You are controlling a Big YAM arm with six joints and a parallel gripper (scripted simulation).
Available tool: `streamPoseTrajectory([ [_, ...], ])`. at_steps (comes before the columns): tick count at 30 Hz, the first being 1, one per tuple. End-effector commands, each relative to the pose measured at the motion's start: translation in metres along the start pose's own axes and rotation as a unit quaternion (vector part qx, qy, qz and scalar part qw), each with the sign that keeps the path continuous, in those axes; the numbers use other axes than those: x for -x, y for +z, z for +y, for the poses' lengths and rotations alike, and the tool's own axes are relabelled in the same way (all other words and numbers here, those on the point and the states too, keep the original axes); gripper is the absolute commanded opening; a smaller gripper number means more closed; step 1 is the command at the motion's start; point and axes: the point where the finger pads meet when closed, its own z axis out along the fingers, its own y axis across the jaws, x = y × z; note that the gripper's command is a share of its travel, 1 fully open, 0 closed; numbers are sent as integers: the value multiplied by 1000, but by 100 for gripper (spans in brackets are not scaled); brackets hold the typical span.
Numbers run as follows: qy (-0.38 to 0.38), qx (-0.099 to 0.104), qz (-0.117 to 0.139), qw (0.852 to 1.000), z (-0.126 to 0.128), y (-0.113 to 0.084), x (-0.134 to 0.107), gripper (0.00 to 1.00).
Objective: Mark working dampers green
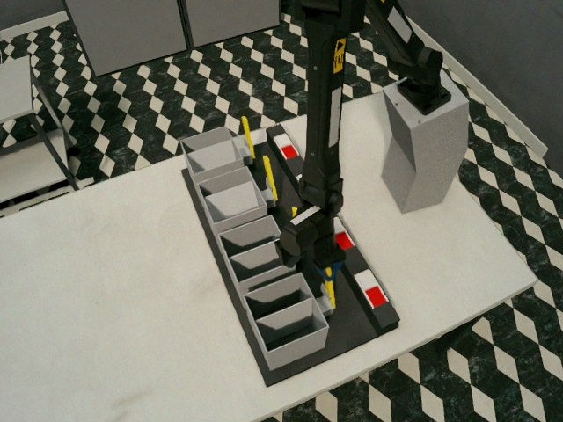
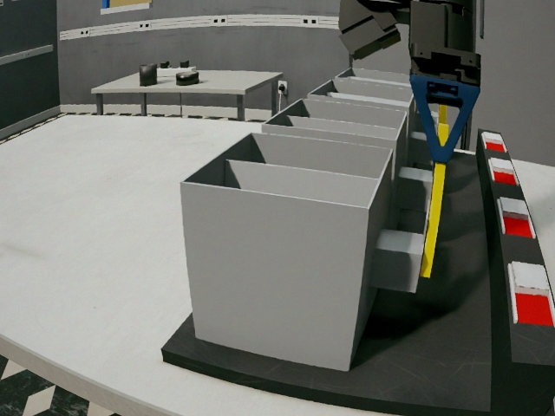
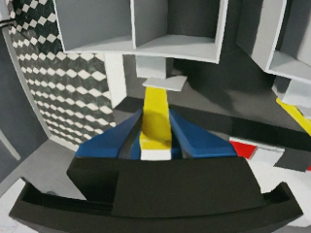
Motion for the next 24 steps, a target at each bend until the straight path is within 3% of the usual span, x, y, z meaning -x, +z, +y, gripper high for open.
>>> streamPoseTrajectory([
  [1,2,3,-3,1000,-5,6,2,17],
  [14,2,3,-3,1000,-5,6,2,17],
  [24,-1,2,-1,1000,-3,7,0,32],
])
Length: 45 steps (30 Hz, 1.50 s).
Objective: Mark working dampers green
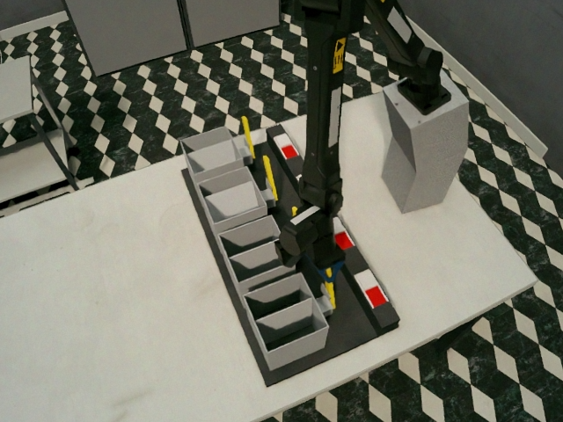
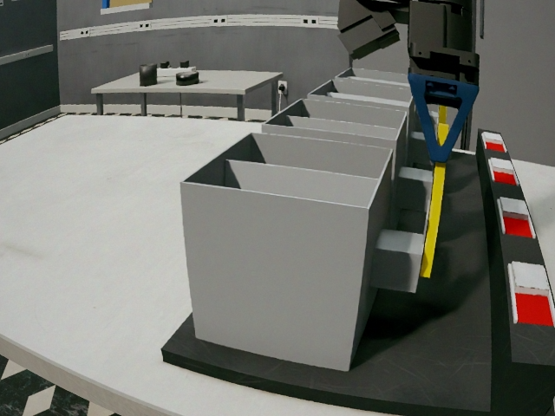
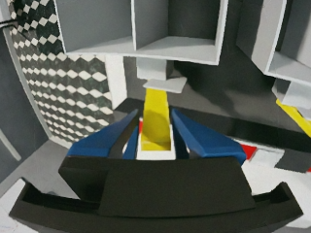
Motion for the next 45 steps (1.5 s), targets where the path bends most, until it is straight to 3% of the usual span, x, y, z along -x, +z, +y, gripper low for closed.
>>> streamPoseTrajectory([
  [1,-1,1,2,1000,-3,7,-2,32],
  [3,-1,1,2,1000,-3,7,-2,36],
  [17,0,-2,6,1000,-5,6,-5,36],
  [20,-1,2,-3,1000,-2,-10,3,36],
  [26,-1,1,-3,1000,-2,-19,4,36],
  [36,-1,1,-3,1000,-3,-52,3,36],
  [40,-7,6,-4,1000,6,-57,4,36],
  [45,0,1,-3,1000,-3,-70,3,36],
])
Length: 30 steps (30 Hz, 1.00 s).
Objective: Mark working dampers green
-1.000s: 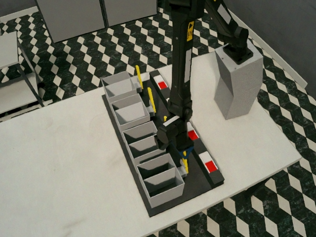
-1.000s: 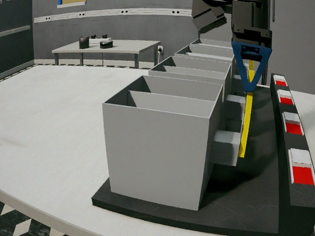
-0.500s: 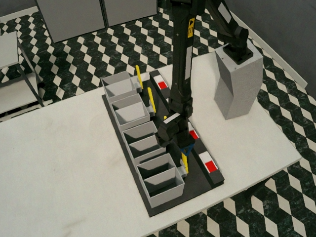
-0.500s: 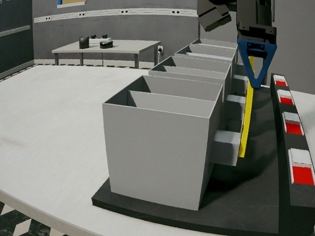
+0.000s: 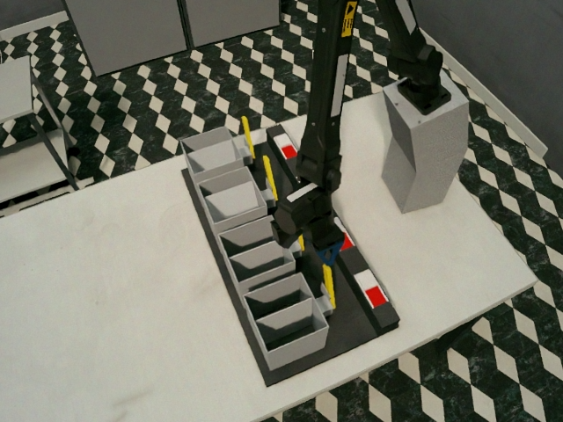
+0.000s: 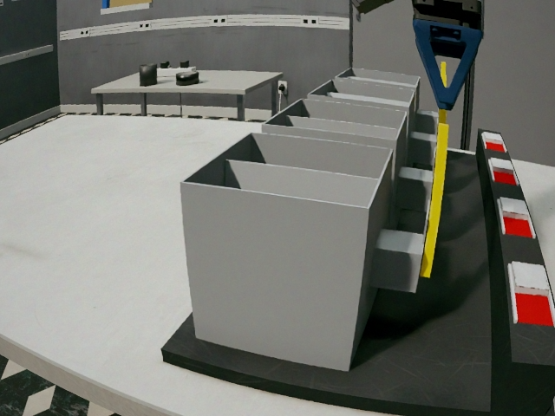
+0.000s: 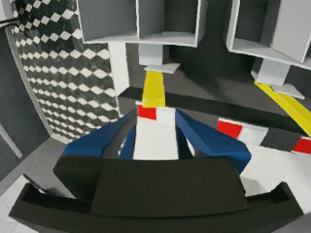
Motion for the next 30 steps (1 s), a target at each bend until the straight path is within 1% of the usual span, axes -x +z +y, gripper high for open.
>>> streamPoseTrajectory([
  [1,0,2,-6,1000,-1,-17,6,36],
  [2,-2,3,-6,1000,0,-18,5,36],
  [4,-5,7,-11,1000,6,-20,11,36],
  [11,-4,6,-12,1000,7,-21,12,36],
  [12,-6,6,-19,1000,14,-22,21,36],
  [13,-3,3,-16,1000,19,-21,22,36],
  [14,-1,-11,-4,1000,17,-11,21,36],
  [15,-1,-24,-1,1000,20,-9,27,36],
  [16,-1,-36,-2,999,26,-10,37,36],
  [18,-1,-48,-3,999,31,-11,45,36],
  [20,-1,-67,-4,998,39,-12,60,36],
  [26,-1,-140,-7,990,70,-17,114,36],
  [28,-1,-140,-7,990,70,-17,114,36],
  [30,1,-161,-9,987,76,-19,131,36],
])
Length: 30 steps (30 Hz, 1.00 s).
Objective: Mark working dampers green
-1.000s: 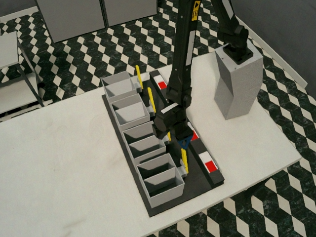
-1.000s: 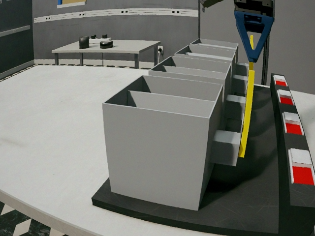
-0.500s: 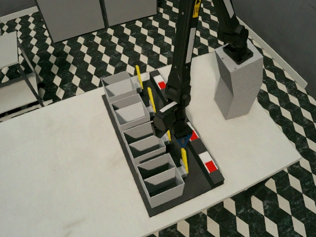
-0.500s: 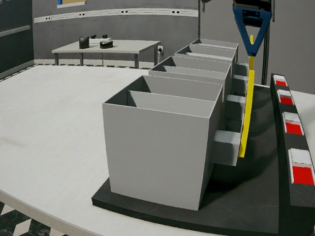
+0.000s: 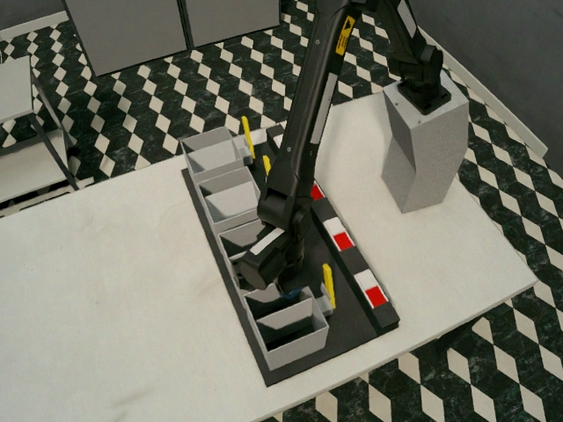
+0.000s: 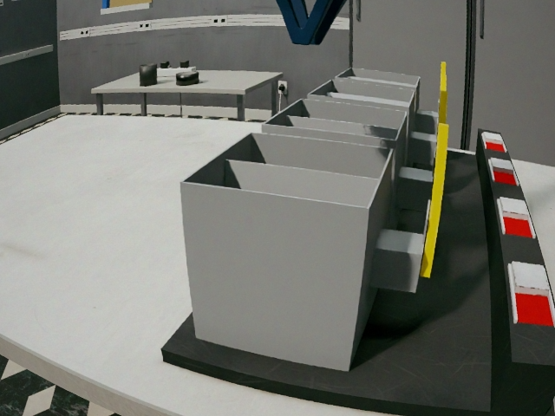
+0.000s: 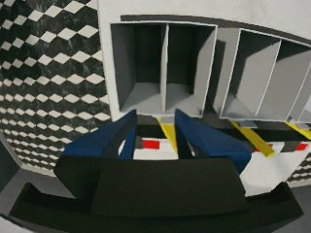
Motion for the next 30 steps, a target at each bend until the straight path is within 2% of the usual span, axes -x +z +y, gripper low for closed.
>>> streamPoseTrajectory([
  [1,10,-29,20,999,9,7,15,36],
  [5,13,-36,20,999,7,7,21,36],
  [7,9,-46,40,998,-3,16,-2,36],
  [11,10,-37,23,999,5,10,15,36],
  [30,10,-37,23,999,5,10,15,36],
])
